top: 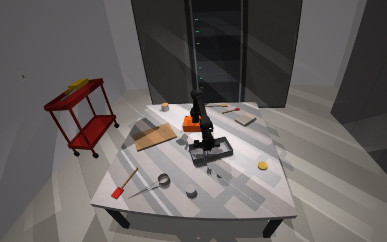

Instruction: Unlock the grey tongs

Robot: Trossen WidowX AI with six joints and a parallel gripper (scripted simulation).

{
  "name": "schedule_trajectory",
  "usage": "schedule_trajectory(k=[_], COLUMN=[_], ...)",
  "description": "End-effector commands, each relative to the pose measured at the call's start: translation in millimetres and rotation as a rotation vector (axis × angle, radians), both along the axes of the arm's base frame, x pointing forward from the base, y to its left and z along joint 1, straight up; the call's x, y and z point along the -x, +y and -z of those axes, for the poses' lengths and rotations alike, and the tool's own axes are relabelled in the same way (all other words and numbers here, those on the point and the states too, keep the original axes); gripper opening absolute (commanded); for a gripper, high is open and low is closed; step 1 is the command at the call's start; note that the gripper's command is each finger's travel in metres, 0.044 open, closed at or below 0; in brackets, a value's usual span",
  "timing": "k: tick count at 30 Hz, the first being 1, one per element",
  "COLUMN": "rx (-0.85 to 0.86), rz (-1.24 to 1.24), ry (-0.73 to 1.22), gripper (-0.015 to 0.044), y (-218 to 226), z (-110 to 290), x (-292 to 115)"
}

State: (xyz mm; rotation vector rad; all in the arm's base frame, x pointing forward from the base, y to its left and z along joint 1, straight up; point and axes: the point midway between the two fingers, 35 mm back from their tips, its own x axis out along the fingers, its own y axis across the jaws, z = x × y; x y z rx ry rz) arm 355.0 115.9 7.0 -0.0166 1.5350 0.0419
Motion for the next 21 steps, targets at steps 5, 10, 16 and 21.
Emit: schedule_trajectory(k=[5, 10, 16, 21], rx=[-0.001, -0.001, -0.001, 0.001], rz=[0.000, 0.000, 0.000, 0.001], ry=[-0.001, -0.001, -0.001, 0.000], gripper=[0.0085, 0.0052, -0.0047, -0.0150], y=[0, 0, 0, 0], z=[0, 0, 0, -17], x=[0, 0, 0, -1])
